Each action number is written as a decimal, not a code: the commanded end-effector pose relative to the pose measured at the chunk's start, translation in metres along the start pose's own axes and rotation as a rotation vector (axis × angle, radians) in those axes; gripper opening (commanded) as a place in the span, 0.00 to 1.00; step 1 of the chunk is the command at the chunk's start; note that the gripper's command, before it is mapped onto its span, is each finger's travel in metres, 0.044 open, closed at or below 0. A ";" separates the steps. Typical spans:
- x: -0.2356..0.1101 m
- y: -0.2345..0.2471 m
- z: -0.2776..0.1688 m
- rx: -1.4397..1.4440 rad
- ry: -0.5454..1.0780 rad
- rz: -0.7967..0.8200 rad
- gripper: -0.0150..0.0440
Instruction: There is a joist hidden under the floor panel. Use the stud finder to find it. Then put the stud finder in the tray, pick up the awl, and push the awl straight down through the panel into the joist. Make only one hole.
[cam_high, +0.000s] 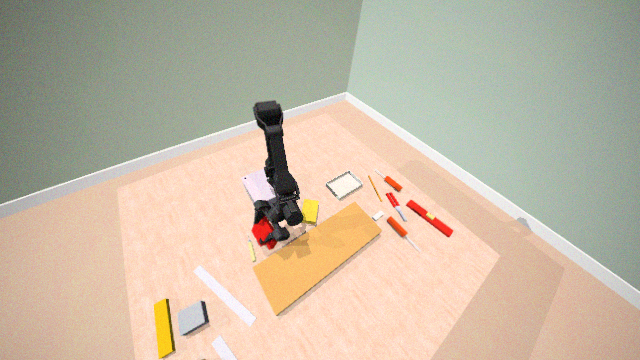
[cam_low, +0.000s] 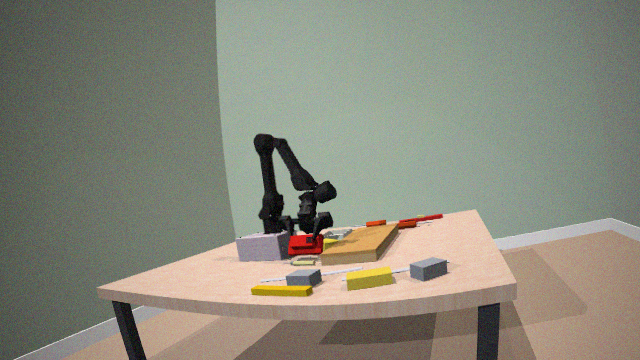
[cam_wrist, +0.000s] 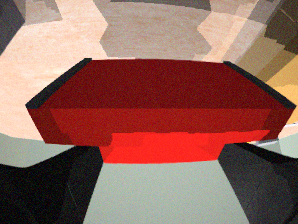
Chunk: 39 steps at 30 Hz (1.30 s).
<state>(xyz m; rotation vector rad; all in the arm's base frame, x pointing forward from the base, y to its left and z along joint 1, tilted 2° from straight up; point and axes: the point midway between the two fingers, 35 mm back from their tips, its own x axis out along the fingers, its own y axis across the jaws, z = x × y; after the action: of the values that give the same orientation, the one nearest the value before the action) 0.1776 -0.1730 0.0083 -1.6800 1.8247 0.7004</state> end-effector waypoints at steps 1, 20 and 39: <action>0.000 0.000 0.000 0.005 0.042 0.001 0.25; 0.000 0.000 0.003 0.008 0.164 0.000 0.25; 0.000 0.001 0.007 0.009 0.287 -0.002 0.25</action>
<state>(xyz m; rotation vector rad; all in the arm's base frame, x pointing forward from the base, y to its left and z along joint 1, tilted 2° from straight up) 0.1774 -0.1683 0.0020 -1.8365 1.9962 0.4997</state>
